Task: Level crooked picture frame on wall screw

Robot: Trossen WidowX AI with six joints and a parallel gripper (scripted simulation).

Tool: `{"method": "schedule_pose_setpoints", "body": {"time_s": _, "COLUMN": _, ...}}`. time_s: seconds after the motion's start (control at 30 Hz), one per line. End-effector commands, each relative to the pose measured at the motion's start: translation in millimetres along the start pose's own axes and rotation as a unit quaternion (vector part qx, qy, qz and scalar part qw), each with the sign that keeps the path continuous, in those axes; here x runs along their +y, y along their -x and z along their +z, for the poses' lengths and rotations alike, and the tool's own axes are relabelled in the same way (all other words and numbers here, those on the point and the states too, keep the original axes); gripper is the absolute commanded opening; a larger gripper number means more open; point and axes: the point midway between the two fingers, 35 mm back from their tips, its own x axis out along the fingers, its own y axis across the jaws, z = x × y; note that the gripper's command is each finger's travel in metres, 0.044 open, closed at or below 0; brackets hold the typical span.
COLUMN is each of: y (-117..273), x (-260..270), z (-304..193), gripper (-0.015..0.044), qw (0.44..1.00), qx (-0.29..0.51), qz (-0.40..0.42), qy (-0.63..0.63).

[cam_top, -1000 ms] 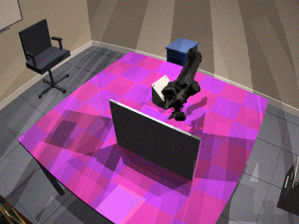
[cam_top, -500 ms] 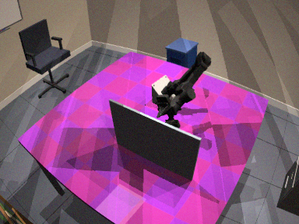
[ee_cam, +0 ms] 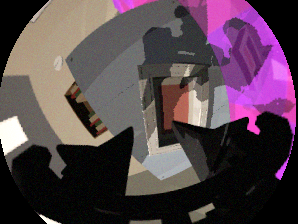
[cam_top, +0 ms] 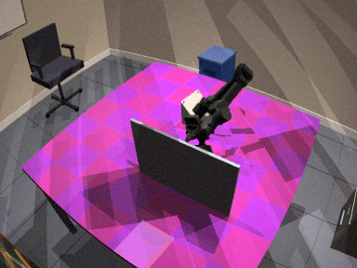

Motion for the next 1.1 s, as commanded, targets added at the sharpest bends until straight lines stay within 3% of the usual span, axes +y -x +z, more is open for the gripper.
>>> {"method": "schedule_pose_setpoints", "body": {"time_s": 0.0, "y": -0.5, "x": -0.4, "z": -0.4, "gripper": 0.026, "qw": 1.0, "qx": 0.001, "qz": -0.001, "qy": -0.003}}
{"method": "schedule_pose_setpoints", "body": {"time_s": 1.07, "y": -40.1, "x": -0.4, "z": -0.8, "gripper": 0.026, "qw": 1.0, "qx": 0.002, "qz": -0.001, "qy": -0.002}}
